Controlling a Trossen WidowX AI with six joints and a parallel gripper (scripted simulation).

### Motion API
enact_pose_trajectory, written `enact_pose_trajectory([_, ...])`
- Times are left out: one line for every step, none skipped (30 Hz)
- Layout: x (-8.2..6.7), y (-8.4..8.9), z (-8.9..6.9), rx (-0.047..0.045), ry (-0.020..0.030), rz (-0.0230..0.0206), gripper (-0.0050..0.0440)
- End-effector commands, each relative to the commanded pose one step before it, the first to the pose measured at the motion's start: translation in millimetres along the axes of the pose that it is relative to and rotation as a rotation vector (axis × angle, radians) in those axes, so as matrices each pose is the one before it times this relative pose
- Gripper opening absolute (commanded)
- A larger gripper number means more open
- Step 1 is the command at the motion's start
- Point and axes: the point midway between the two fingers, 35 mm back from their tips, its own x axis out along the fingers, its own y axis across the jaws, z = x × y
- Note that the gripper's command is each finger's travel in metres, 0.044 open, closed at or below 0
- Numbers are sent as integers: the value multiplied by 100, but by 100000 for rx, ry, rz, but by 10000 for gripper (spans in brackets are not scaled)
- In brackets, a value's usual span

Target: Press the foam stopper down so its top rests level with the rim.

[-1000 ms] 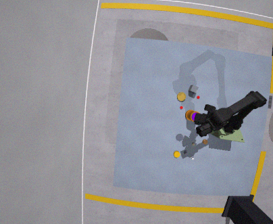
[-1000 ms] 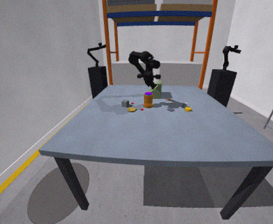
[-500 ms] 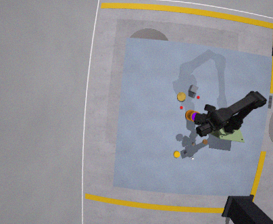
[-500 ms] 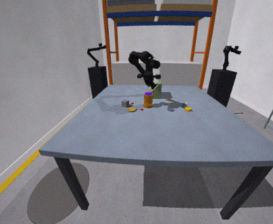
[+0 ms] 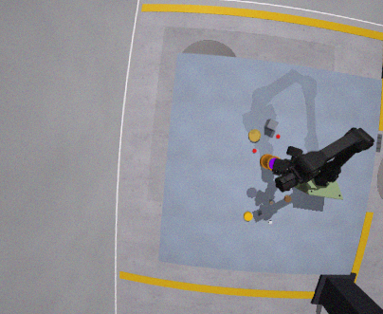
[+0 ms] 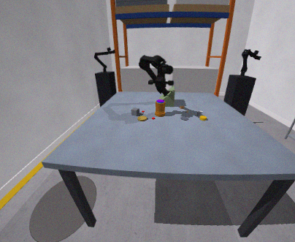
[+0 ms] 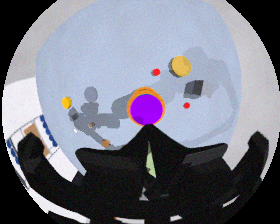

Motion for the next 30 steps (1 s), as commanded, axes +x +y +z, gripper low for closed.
enact_pose_trajectory([-268, -1, 15, -510, -555, 277, 0])
enact_pose_trajectory([-882, 3, 23, -1184, -1451, 897, 0])
enact_pose_trajectory([-1468, -9, -3, -1998, -2406, 1507, 0])
enact_pose_trajectory([0, 0, 0, 0, 0, 0, 0])
enact_pose_trajectory([0, 0, 0, 0, 0, 0, 0])
enact_pose_trajectory([1375, 3, -130, 958, 2540, -2008, 0])
enact_pose_trajectory([344, 13, 29, 175, 161, -37, 0])
enact_pose_trajectory([574, 18, 40, 292, 269, -67, 0])
enact_pose_trajectory([738, 15, 37, 377, 346, -95, 0])
enact_pose_trajectory([744, 6, 21, 382, 351, -105, 0])
enact_pose_trajectory([743, -3, 4, 384, 353, -115, 0])
enact_pose_trajectory([742, -12, -12, 386, 355, -125, 0])
enact_pose_trajectory([734, -20, -29, 384, 354, -134, 0])
enact_pose_trajectory([570, -21, -33, 300, 278, -111, 0])
enact_pose_trajectory([341, -15, -25, 180, 167, -70, 0])
enact_pose_trajectory([114, -5, -9, 60, 56, -24, 0])
enact_pose_trajectory([0, 0, 0, 0, 0, 0, 0])
enact_pose_trajectory([28, 1, 1, 0, 0, 1, 0])
enact_pose_trajectory([83, 2, 2, -1, 0, 3, 0])
enact_pose_trajectory([139, 2, 3, -1, 0, 4, 0])
enact_pose_trajectory([0, 0, 0, 0, 0, 0, 0])
enact_pose_trajectory([0, 0, 0, 0, 0, 0, 0])
enact_pose_trajectory([166, 2, 3, -1, 0, 4, 0])
enact_pose_trajectory([166, 2, 2, -1, 0, 3, 0])
enact_pose_trajectory([166, 1, 1, 0, 0, 2, 0])
enact_pose_trajectory([166, 1, 0, 0, 0, 1, 0])
enact_pose_trajectory([166, 0, -1, 0, 0, -1, 0])
enact_pose_trajectory([166, -1, -2, 0, 0, -2, 0])
enact_pose_trajectory([138, -1, -2, 0, 0, -2, 0])
enact_pose_trajectory([83, -1, -2, 0, 0, -2, 0])
